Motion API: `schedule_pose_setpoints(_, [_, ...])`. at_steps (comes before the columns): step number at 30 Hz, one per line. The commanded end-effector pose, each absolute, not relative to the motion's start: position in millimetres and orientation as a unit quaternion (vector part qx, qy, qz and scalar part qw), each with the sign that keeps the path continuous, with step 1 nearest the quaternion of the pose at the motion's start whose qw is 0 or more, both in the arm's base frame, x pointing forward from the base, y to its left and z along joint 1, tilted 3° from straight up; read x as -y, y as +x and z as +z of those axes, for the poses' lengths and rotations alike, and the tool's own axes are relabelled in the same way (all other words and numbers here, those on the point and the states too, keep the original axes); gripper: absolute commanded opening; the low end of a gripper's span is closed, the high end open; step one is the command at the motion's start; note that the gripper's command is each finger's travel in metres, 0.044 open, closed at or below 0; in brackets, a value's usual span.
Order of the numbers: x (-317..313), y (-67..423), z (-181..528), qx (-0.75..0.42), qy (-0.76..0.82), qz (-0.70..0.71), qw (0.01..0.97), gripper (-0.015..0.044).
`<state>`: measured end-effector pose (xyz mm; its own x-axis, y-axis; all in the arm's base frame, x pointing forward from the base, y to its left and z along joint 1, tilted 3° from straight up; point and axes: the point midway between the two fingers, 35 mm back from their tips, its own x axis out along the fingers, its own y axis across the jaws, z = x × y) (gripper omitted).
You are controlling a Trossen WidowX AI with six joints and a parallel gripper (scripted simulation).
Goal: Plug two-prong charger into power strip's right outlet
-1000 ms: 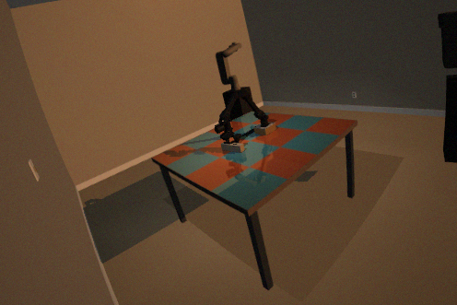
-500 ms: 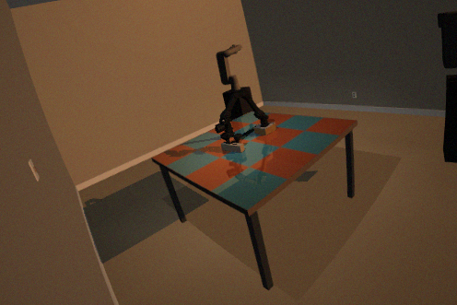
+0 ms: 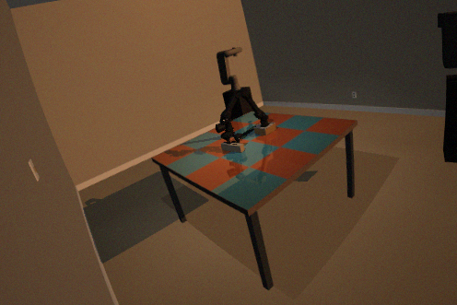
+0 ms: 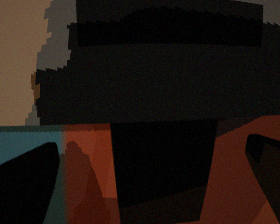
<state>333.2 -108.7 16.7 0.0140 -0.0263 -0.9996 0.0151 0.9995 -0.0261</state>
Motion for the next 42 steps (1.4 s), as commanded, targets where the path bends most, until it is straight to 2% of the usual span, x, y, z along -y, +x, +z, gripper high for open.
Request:
schedule_pose_setpoints(1, [108,331,16,-0.702,-0.004,-0.011,0.712,0.044])
schedule_pose_setpoints(42, [109,289,13,-0.703,-0.005,-0.011,0.711,0.044])
